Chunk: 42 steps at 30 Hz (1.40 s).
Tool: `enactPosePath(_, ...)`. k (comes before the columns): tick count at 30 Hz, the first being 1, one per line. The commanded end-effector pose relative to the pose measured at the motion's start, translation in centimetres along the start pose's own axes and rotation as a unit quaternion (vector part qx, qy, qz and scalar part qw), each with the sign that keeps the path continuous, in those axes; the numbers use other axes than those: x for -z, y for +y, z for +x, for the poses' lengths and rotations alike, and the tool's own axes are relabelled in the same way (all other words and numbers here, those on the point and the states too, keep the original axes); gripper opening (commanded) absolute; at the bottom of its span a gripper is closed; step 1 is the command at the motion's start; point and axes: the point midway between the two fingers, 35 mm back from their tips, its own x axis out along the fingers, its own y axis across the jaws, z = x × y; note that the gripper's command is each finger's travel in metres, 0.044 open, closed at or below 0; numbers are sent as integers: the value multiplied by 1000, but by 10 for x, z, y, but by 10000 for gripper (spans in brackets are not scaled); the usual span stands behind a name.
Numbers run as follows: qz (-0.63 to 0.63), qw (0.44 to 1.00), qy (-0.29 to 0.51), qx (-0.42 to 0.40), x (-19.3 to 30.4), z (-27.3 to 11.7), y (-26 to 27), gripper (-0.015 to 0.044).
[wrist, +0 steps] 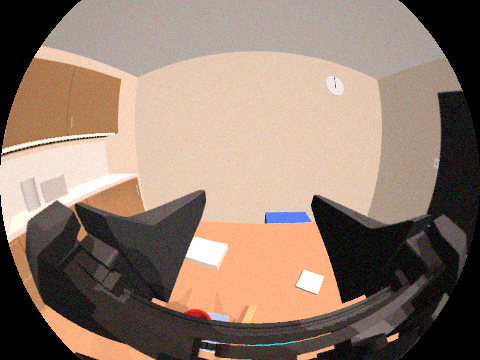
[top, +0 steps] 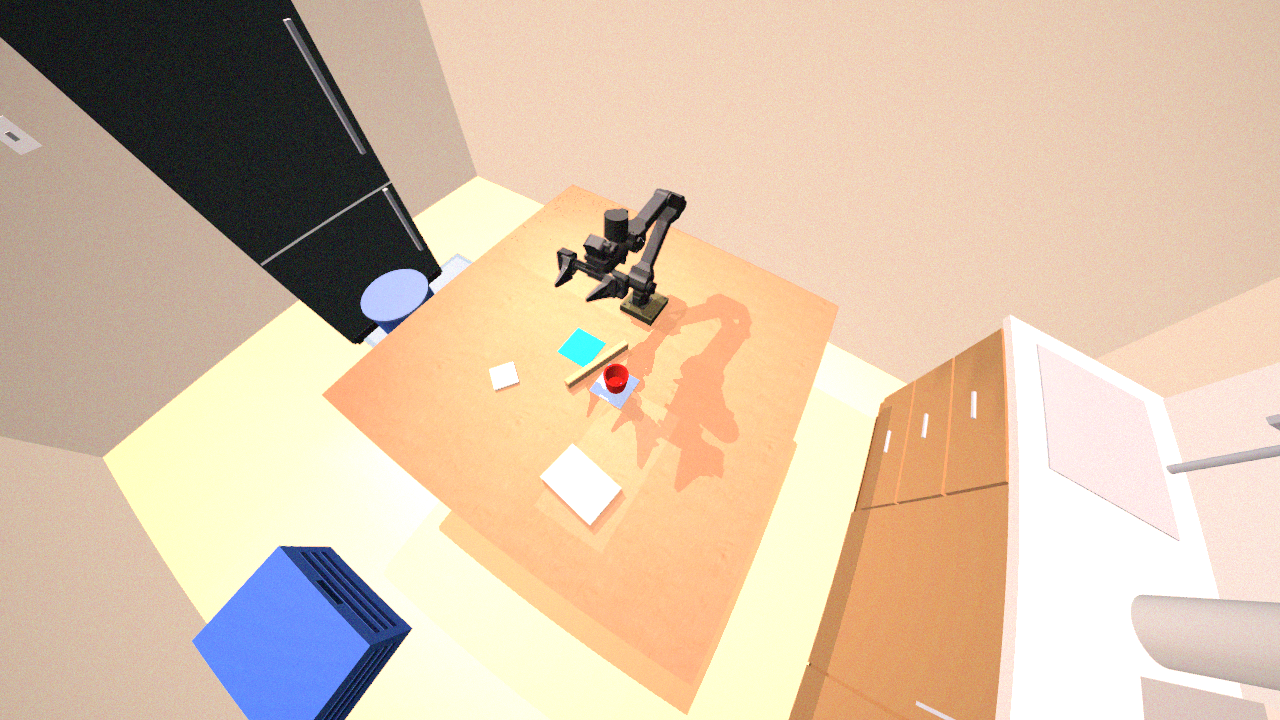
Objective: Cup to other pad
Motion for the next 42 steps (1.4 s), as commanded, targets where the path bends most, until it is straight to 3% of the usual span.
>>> enactPosePath(1,6,1000,7,-1,2,2,1,374)
enactPosePath(5,122,980,155,-4,53,26,17,269)
enactPosePath(10,260,892,365,57,130,34,44,148)
enactPosePath(14,326,785,504,158,182,18,64,148)
enactPosePath(19,343,650,605,307,222,-14,79,148)
enactPosePath(23,331,583,631,390,234,-32,85,148)
enactPosePath(42,331,583,631,390,241,-31,87,148)
